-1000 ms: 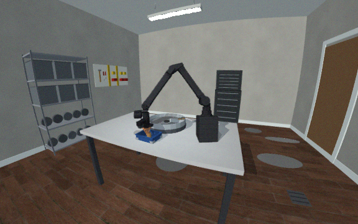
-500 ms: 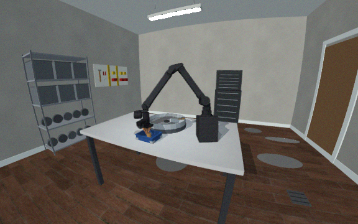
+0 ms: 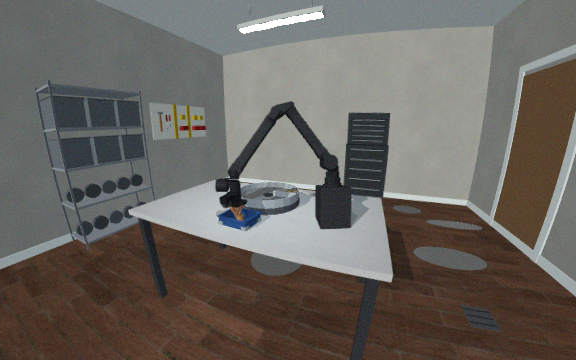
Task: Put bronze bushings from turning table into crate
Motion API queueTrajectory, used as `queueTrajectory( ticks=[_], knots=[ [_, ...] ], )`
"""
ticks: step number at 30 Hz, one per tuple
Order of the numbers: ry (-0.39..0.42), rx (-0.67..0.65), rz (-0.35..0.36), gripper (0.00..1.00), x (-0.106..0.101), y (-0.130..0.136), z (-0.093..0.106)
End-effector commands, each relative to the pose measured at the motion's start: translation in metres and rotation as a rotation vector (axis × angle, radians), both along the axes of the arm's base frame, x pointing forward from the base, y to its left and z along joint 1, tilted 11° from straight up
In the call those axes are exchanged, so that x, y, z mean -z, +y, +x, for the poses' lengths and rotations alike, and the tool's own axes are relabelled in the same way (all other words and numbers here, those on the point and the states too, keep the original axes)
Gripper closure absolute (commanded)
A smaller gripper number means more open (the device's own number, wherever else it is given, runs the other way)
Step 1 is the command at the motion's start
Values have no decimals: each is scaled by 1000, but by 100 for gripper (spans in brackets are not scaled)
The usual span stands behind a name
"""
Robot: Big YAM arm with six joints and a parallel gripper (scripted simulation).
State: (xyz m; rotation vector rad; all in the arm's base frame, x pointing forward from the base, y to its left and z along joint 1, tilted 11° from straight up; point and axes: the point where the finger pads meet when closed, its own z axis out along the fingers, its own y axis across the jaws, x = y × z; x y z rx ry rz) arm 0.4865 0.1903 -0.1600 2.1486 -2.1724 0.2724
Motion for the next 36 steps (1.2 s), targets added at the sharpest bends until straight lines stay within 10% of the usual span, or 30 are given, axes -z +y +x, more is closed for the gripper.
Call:
queueTrajectory(
  ticks=[1,36],
  knots=[
    [-50,-6,24,100,-18,5,21],
    [-41,-5,19,100,-15,4,19]
  ],
)
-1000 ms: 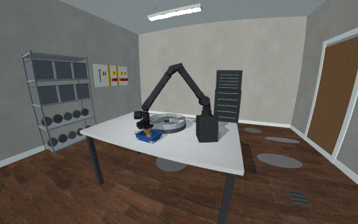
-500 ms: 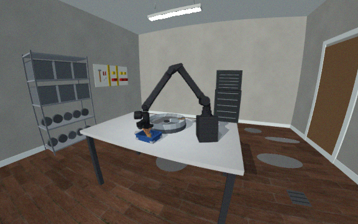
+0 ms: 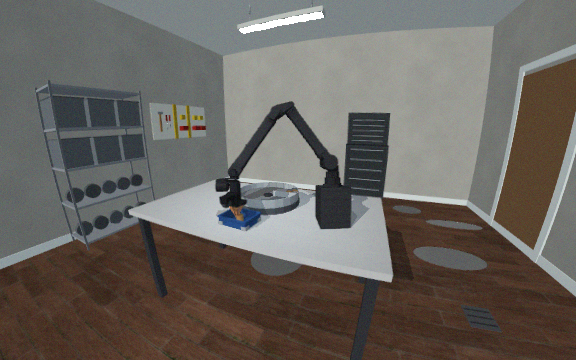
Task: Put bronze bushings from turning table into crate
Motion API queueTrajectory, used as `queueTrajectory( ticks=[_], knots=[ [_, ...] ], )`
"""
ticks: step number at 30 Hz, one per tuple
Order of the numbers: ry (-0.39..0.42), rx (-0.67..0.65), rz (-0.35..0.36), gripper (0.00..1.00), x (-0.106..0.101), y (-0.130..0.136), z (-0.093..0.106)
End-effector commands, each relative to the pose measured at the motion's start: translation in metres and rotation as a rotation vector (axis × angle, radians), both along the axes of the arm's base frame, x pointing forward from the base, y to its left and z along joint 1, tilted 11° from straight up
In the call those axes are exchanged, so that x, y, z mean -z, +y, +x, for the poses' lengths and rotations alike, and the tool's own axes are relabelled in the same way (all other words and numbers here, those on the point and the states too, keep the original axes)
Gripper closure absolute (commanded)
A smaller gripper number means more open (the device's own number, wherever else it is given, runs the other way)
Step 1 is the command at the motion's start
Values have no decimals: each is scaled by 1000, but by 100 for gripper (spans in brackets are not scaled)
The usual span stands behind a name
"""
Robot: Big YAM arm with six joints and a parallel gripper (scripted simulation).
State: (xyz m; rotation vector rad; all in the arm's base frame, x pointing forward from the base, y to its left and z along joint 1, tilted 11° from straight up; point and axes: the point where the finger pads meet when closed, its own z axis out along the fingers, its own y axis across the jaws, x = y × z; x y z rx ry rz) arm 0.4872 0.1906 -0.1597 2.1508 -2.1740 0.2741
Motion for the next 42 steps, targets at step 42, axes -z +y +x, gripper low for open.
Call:
queueTrajectory(
  ticks=[42],
  knots=[
    [-39,-4,18,80,-16,4,18]
  ],
)
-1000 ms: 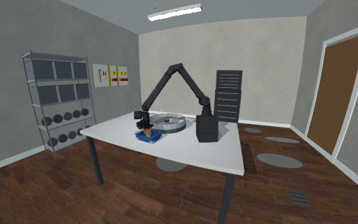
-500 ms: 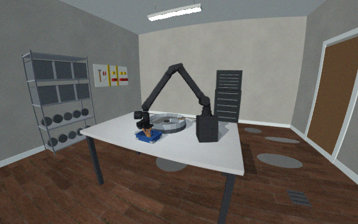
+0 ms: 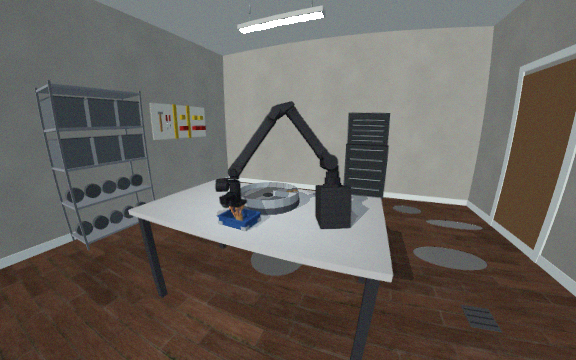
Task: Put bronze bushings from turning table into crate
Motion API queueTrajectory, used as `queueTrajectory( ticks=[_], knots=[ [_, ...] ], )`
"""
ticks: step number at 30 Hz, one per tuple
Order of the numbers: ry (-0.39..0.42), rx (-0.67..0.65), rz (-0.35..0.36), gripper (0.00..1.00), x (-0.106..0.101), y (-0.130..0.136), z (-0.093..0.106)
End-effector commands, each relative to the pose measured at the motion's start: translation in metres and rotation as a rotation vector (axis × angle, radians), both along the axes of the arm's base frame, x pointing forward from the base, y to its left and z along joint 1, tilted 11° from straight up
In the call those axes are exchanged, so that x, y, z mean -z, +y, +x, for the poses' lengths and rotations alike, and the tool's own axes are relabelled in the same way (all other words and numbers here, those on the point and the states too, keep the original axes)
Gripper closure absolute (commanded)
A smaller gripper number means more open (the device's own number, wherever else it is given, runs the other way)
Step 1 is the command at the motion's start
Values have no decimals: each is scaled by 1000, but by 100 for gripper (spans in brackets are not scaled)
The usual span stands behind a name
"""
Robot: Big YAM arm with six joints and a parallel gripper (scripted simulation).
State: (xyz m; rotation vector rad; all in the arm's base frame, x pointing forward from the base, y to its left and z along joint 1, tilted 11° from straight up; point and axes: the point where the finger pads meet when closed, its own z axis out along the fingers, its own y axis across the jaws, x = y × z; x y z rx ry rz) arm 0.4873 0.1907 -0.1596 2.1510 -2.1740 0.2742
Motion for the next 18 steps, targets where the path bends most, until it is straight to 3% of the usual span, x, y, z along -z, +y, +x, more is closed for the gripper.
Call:
queueTrajectory(
  ticks=[1,10,18],
  knots=[
    [-40,-4,19,80,-18,4,18],
    [-31,-8,16,80,-32,13,7],
    [-40,-7,21,80,-67,22,6]
  ],
)
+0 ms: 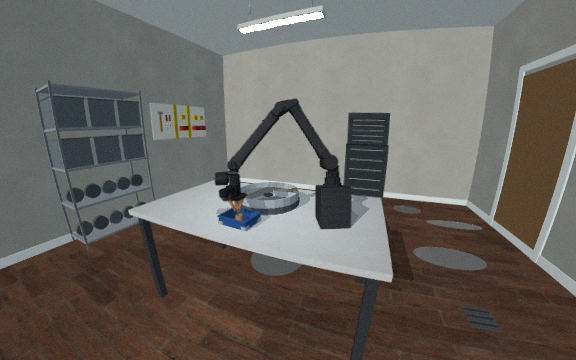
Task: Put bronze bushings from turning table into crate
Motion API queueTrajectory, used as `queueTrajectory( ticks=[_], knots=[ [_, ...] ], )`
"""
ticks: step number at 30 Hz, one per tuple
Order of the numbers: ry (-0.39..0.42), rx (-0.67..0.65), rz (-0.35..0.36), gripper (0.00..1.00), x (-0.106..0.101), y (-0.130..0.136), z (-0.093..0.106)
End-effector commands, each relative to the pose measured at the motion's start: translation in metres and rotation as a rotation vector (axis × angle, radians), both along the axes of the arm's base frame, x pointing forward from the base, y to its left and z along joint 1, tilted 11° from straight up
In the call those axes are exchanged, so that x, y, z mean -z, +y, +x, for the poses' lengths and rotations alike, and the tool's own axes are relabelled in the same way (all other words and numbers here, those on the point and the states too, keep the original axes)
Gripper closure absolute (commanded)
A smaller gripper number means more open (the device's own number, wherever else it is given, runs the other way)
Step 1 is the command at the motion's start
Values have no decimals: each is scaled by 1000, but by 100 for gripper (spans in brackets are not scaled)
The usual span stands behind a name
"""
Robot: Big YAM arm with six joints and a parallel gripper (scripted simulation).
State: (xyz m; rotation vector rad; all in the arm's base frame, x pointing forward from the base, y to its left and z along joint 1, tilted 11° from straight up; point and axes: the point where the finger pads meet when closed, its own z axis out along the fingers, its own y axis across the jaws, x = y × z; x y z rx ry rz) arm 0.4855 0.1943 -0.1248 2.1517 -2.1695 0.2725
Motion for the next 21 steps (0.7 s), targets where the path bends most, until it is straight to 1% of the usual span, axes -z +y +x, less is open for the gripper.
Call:
queueTrajectory(
  ticks=[1,3,5,9,12,14,17,18,19,21],
  knots=[
    [-44,-5,23,80,-38,19,9],
    [-51,-5,27,80,-50,23,11],
    [-51,-5,27,80,-50,23,11],
    [-70,-5,37,80,-73,30,18],
    [-68,-5,36,80,-82,31,16],
    [-73,-5,39,80,-88,33,18],
    [-62,-1,33,80,-87,29,13],
    [-46,1,25,80,-76,27,11],
    [-41,1,22,80,-70,27,10],
    [-34,1,19,80,-67,25,7]
  ],
)
